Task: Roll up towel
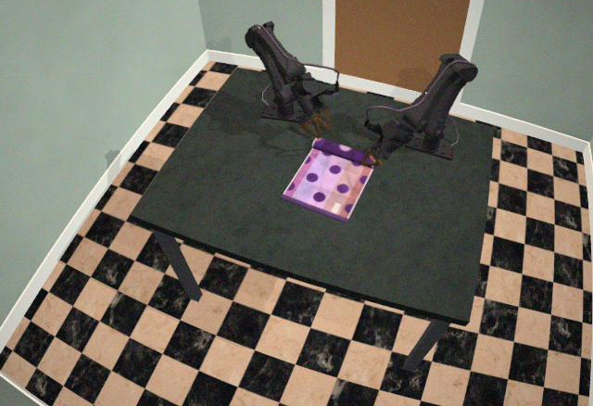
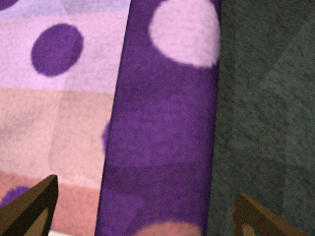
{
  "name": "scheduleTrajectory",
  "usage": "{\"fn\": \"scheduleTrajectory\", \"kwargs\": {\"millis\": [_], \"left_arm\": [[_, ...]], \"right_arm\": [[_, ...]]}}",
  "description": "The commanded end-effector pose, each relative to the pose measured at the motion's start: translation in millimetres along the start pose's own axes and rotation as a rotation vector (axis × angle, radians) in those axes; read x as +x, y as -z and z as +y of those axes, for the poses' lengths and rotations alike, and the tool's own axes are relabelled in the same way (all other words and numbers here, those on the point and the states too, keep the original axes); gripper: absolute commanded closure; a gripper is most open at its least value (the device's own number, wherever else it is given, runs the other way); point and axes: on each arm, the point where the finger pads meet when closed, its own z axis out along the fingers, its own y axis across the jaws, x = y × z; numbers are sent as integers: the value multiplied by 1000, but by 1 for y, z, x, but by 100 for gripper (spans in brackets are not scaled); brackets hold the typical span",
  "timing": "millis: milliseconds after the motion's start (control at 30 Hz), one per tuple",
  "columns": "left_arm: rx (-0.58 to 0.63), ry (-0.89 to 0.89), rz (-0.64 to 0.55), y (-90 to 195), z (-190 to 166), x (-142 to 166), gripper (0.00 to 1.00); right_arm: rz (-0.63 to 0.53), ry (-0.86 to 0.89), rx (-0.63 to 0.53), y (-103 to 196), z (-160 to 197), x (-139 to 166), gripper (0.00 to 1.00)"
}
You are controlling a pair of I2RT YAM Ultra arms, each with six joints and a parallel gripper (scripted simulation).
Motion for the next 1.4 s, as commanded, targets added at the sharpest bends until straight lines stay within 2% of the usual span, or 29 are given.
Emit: {"fn": "scheduleTrajectory", "kwargs": {"millis": [0, 33, 533, 600, 667, 933, 1167, 1367], "left_arm": [[-18, -22, -18, -4, 3, -5, 6], [-18, -22, -18, -4, 3, -5, 6], [-18, -22, -18, -9, 1, -1, 70], [-18, -22, -18, -9, 1, -1, 70], [-18, -22, -18, -9, 1, -1, 79], [-18, -22, -18, -9, 1, -1, 85], [4, -5, -16, -9, 1, -1, 85], [78, 54, -12, -8, 2, -2, 85]], "right_arm": [[6, -3, -7, -4, 2, 1, 2], [6, -3, -7, -4, 2, 1, 2], [6, -3, -7, -4, 2, 1, 2], [6, -3, -7, -4, 2, 1, 2], [6, -3, -7, -4, 2, 1, 2], [6, -3, -7, -4, 2, 1, 2], [6, -4, -6, -4, 2, 1, 2], [9, -11, 0, -4, 2, 2, 2]]}}
